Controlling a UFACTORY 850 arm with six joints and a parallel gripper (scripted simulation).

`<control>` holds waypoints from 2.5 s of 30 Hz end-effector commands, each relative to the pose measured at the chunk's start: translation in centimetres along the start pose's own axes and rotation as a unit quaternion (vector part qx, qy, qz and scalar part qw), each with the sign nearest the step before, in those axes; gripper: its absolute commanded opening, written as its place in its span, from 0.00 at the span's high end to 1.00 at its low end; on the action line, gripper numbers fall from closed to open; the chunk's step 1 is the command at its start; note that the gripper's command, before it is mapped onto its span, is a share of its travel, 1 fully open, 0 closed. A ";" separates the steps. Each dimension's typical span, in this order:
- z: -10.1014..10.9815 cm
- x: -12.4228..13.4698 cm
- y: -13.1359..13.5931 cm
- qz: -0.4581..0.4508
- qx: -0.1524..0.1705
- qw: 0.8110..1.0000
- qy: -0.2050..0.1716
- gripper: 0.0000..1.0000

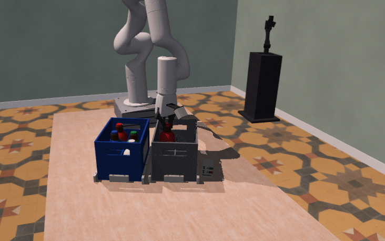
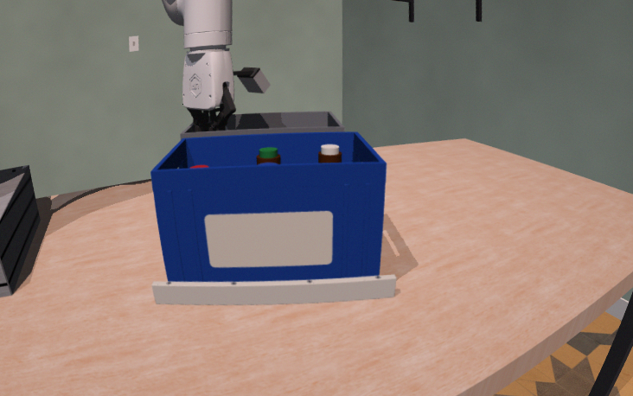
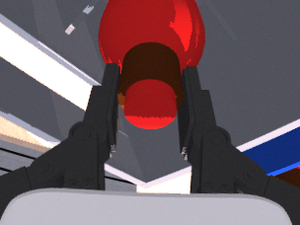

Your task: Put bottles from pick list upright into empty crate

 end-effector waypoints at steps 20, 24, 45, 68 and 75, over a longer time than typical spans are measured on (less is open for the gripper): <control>0.1 -0.1 0.0 0.000 0.000 1.000 0.001 1.00; 0.1 -0.1 0.0 0.000 0.000 1.000 0.001 1.00; -0.3 -0.1 0.0 0.000 0.000 1.000 0.001 0.35; -0.3 -0.1 0.0 0.000 0.000 1.000 0.001 0.35; -0.3 -0.1 0.0 0.000 0.000 1.000 0.001 0.35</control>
Point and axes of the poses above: the point where the finger pads meet when closed, its own z axis back along the fingers, its own y axis across the jaws, x = y × z, the point moved 4 cm from there along z, back along the fingers, and after that the axes turned 4 degrees about z, right-handed, at the moved point
